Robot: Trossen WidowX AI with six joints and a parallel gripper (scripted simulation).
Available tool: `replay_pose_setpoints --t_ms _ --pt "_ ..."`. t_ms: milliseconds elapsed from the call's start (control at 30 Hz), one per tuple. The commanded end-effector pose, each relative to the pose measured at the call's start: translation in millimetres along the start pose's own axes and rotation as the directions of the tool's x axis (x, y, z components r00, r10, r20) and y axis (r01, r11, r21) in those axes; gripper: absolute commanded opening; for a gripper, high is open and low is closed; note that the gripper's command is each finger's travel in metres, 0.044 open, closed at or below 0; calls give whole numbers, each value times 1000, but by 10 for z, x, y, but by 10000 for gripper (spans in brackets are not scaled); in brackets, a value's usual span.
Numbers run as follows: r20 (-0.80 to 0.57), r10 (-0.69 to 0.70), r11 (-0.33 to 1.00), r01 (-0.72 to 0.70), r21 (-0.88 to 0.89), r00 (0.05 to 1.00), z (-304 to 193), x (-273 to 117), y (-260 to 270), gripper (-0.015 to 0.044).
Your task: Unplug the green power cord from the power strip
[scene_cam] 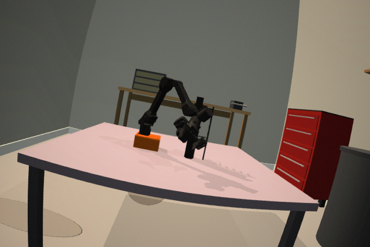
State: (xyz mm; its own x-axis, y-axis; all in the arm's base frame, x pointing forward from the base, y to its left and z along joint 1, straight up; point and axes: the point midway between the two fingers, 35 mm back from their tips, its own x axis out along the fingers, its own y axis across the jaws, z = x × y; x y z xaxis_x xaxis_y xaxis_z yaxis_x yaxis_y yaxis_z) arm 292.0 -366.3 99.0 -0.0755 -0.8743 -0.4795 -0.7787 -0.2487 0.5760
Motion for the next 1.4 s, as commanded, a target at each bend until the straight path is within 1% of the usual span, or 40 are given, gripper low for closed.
replay_pose_setpoints --t_ms 0,100,267,600,900,1133,1367 --pt "0 -1 1000 1 -2 1000 -2 -1 1 374" --pt "-4 -13 999 13 -39 1000 -29 -19 11 295" --pt "-29 -66 982 60 -180 997 -159 -123 16 164" --pt "-99 -185 875 118 -470 978 -465 -422 4 160" --pt "-194 -299 732 94 -675 934 -780 -827 -65 160" --pt "-304 -411 601 5 -800 859 -1082 -1363 -201 160" --pt "-409 -521 469 -150 -871 749 -1339 -1986 -295 160"
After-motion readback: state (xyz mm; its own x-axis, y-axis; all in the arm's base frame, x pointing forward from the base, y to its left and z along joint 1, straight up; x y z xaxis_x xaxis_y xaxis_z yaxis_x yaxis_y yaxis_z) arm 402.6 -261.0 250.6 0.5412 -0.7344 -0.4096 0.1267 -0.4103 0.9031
